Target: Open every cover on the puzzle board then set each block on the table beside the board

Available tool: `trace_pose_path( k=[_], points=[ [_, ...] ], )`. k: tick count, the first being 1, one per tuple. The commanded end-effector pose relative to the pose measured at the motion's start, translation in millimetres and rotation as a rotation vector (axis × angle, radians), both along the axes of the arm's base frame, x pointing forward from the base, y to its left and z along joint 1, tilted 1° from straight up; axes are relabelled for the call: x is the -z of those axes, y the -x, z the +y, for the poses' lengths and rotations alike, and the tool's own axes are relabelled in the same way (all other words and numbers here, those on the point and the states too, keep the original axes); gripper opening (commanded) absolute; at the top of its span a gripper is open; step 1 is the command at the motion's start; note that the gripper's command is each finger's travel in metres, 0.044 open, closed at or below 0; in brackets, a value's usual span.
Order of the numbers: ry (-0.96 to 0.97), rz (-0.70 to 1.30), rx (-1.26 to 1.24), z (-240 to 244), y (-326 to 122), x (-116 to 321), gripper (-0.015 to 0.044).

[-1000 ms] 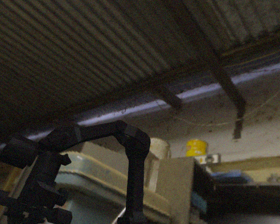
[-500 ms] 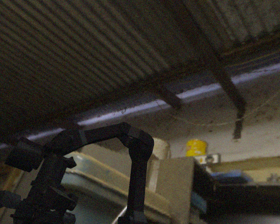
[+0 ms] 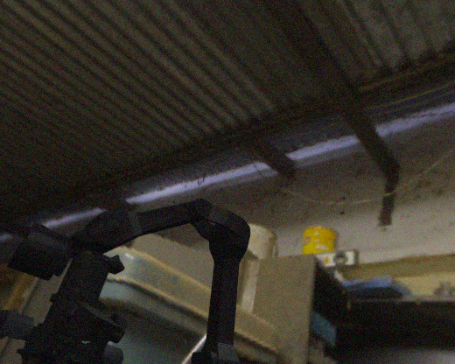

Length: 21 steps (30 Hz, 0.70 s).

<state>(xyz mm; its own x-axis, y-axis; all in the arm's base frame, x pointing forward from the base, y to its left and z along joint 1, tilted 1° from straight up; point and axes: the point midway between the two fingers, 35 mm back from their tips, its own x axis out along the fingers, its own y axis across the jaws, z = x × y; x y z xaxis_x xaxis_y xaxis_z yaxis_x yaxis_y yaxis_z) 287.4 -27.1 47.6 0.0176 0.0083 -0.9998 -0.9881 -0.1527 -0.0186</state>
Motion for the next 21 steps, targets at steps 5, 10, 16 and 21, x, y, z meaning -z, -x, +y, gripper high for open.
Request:
trace_pose_path(
  k=[5,10,16,21],
  points=[
    [0.002,-0.001,-0.005,0,0,1,0.0000],
    [0.002,-0.001,-0.005,0,0,6,0.0000],
    [0.002,-0.001,-0.005,-1,-1,12,0.0000],
    [0.002,-0.001,-0.005,-1,-1,17,0.0000]
  ],
)
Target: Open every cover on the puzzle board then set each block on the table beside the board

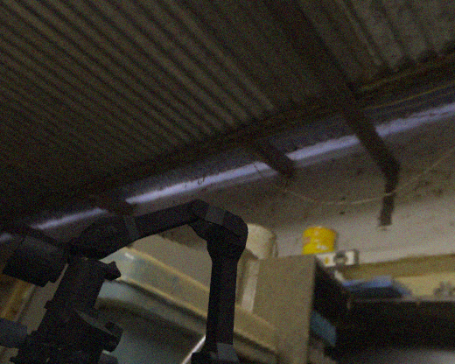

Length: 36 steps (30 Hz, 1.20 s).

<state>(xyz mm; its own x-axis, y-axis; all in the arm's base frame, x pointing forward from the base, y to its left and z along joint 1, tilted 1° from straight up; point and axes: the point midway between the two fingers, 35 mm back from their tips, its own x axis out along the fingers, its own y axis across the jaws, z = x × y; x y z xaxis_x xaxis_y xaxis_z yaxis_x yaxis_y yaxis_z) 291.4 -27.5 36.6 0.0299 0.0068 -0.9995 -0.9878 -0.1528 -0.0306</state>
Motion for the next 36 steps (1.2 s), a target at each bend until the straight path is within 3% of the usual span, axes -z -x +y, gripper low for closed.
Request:
trace_pose_path(
  k=[1,36],
  points=[
    [0.000,0.011,-0.005,0,2,7,0.0000],
    [0.000,0.011,-0.005,0,3,41,0.0000]
  ],
)
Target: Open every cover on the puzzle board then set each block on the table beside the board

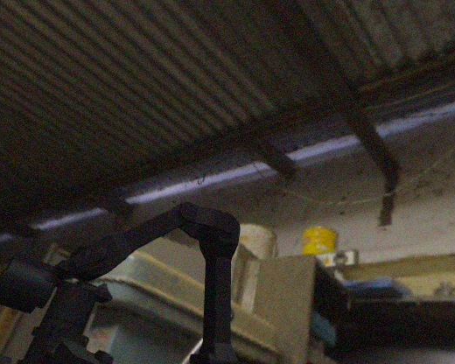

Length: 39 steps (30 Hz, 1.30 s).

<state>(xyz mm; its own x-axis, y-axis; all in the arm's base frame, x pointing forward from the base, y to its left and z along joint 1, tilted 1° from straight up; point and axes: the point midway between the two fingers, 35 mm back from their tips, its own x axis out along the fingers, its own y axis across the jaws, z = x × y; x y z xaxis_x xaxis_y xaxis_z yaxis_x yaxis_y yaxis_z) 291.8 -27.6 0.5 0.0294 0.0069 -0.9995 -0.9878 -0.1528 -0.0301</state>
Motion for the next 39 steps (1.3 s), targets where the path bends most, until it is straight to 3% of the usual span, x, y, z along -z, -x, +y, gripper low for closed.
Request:
trace_pose_path(
  k=[1,39],
  points=[
    [0.000,0.011,-0.005,0,3,6,0.0000],
    [-0.002,0.011,-0.005,29,5,12,0.0000]
  ],
)
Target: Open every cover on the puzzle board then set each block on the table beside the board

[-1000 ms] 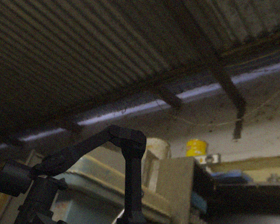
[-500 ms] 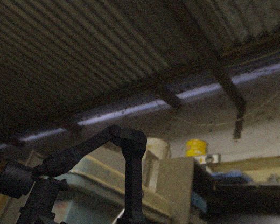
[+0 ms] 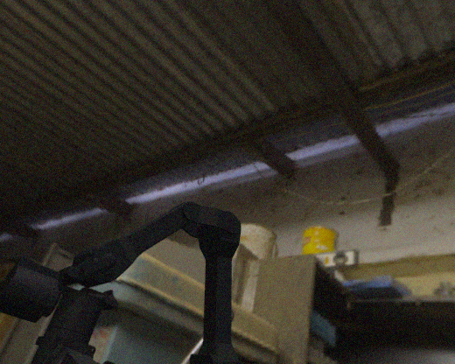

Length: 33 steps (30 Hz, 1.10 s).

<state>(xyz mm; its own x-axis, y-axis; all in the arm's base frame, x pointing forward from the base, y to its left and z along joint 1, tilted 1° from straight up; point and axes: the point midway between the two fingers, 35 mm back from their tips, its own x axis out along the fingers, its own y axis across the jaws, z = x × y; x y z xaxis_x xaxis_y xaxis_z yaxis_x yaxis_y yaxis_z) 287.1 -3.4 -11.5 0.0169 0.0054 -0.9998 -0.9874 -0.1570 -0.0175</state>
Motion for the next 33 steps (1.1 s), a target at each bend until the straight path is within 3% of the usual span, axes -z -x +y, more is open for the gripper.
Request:
trace_pose_path(
  k=[1,33],
  points=[
    [-0.003,-0.001,0.000,5,1,0,0.0000],
    [-0.006,-0.001,0.000,37,6,0,0.0000]
  ],
)
